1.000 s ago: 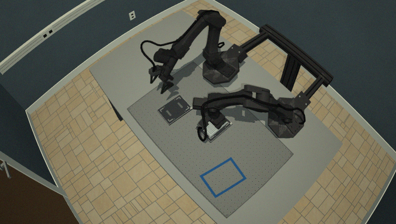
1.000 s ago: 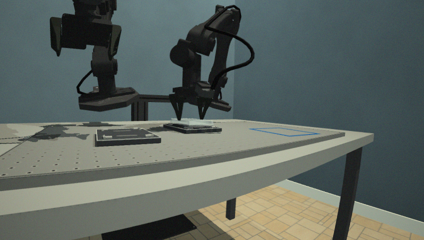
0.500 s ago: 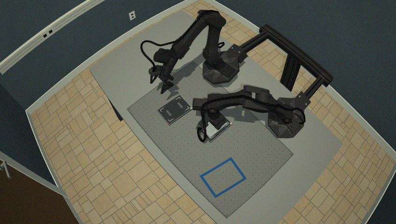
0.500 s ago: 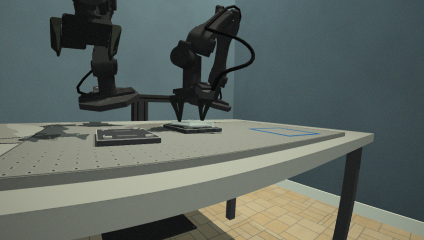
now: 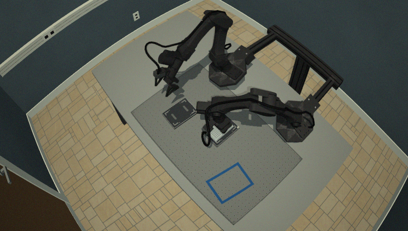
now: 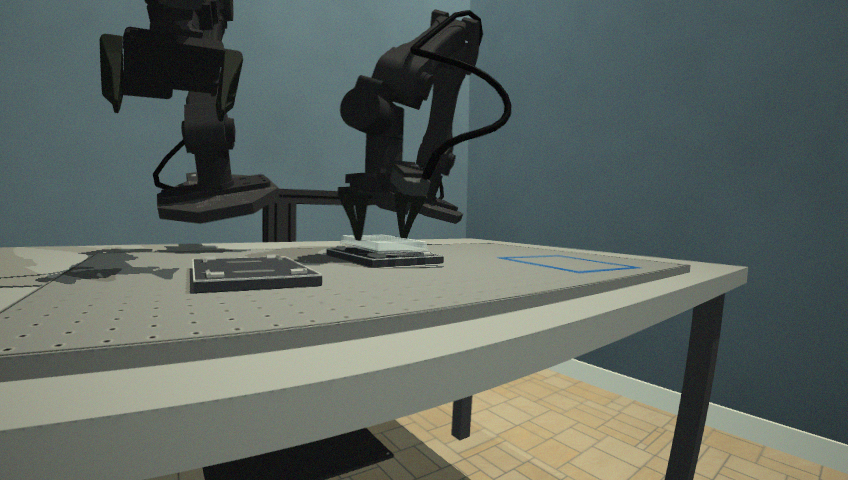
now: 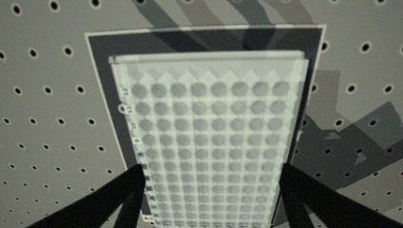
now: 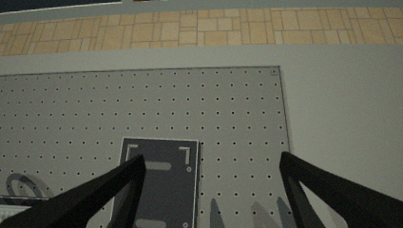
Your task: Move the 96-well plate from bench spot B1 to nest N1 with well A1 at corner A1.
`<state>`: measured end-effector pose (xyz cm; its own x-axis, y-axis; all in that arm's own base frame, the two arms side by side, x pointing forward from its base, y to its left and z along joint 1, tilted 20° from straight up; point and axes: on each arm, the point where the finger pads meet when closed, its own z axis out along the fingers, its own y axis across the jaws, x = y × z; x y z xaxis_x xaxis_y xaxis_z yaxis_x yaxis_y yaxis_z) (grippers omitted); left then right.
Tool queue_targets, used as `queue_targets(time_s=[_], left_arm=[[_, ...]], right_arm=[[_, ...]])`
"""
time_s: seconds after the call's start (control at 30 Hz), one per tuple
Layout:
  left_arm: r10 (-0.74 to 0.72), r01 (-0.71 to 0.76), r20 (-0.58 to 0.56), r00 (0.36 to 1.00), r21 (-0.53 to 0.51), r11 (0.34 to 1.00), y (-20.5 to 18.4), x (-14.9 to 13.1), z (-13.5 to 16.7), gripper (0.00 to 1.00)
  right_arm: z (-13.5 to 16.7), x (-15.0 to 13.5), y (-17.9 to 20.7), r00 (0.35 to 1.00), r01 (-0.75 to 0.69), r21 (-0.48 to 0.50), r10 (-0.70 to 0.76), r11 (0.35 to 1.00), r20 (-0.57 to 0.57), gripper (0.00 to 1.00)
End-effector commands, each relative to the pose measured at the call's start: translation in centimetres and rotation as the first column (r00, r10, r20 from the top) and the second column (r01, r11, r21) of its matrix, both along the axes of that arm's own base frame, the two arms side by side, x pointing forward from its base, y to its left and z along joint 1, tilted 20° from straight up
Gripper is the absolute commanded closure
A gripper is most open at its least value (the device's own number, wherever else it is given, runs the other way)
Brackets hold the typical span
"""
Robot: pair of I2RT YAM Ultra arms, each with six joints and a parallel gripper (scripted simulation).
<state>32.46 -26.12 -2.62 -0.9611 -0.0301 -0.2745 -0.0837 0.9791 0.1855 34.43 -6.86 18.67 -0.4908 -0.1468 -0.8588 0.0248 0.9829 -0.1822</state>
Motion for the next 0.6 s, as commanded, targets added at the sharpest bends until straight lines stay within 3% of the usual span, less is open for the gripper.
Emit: queue_targets(time_s=[0.0, 0.33, 0.57], left_arm=[[0.007, -0.007, -0.012, 1.0, 0.006, 1.0, -0.1, -0.1, 0.0, 0.24], [0.009, -0.009, 0.026, 1.0, -0.004, 1.0, -0.4, 0.4, -0.1, 0.24], [-0.003, 0.003, 0.019, 1.0, 0.008, 1.0, 0.2, -1.1, 0.0, 0.24]], right_arm=[[1.5, 0.1, -0.1, 0.999, -0.001, -0.009, 0.002, 1.0, 0.034, 0.0], [1.5, 0.1, -0.1, 0.999, -0.001, -0.009, 0.002, 1.0, 0.034, 0.0], [1.5, 0.1, -0.1, 0.999, -0.001, -0.009, 0.002, 1.0, 0.034, 0.0]])
